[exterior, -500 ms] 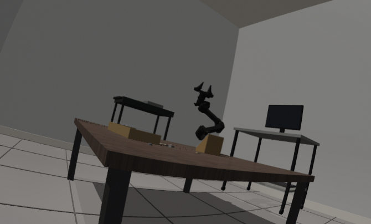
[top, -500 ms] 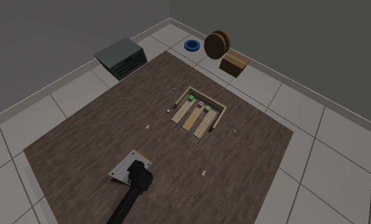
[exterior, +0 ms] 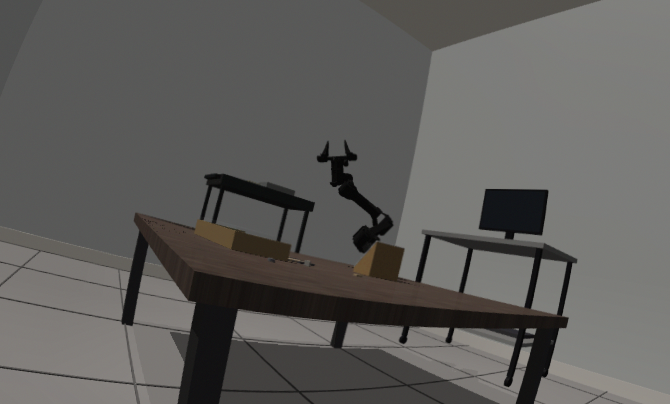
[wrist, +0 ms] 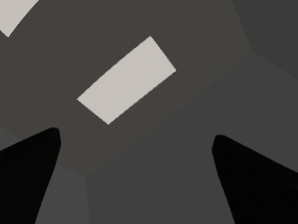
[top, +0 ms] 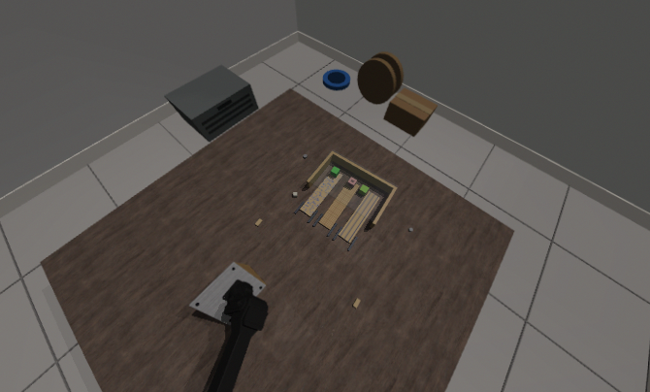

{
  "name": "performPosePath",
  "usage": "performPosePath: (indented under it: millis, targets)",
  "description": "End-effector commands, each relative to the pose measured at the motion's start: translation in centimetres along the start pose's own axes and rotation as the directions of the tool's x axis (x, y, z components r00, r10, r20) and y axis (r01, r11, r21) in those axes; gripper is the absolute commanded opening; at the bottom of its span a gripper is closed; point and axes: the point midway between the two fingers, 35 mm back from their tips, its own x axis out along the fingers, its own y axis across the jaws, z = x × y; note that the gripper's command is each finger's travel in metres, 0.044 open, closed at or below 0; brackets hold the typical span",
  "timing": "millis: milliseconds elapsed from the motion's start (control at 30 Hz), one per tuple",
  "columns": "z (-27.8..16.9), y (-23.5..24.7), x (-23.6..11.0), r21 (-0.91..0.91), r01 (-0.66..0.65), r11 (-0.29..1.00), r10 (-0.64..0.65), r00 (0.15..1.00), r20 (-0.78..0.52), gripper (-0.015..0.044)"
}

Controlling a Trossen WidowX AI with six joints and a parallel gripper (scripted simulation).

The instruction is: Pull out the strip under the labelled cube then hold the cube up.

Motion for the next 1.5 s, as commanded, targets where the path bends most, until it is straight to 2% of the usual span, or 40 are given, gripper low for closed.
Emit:
performPosePath:
  millis: [0,167,333,500,667,833,933,1033,1133,1200,1267,1467]
  targets:
    - [-5.1,-3.9,0.6,0.08,0.155,0.985,-0.15,0.987,-0.063,0.04]
    - [-13.2,-7.7,0.5,0.134,0.358,0.924,-0.326,0.921,-0.212,0.04]
    - [-21.8,-9.4,-0.9,0.104,0.528,0.843,-0.451,0.799,-0.398,0.04]
    - [-30.2,-9.2,-3.5,-0.01,0.64,0.768,-0.525,0.622,-0.581,0.04]
    - [-37.7,-7.4,-7.5,-0.192,0.667,0.72,-0.561,0.397,-0.726,0.04]
    - [-43.1,-4.5,-12.3,-0.396,0.593,0.701,-0.585,0.161,-0.795,0.04]
    - [-44.9,-2.9,-14.8,-0.487,0.529,0.694,-0.602,0.057,-0.796,0.04]
    - [-46.7,-0.8,-18.3,-0.607,0.389,0.693,-0.631,-0.079,-0.772,0.04]
    - [-47.4,0.5,-20.7,-0.674,0.262,0.691,-0.657,-0.161,-0.736,0.04]
    - [-47.8,1.7,-22.9,-0.72,0.112,0.685,-0.688,-0.227,-0.69,0.04]
    - [-47.9,2.5,-24.6,-0.741,-0.023,0.671,-0.718,-0.269,-0.642,0.04]
    - [-47.9,2.6,-24.8,-0.743,-0.04,0.668,-0.722,-0.273,-0.635,0.04]
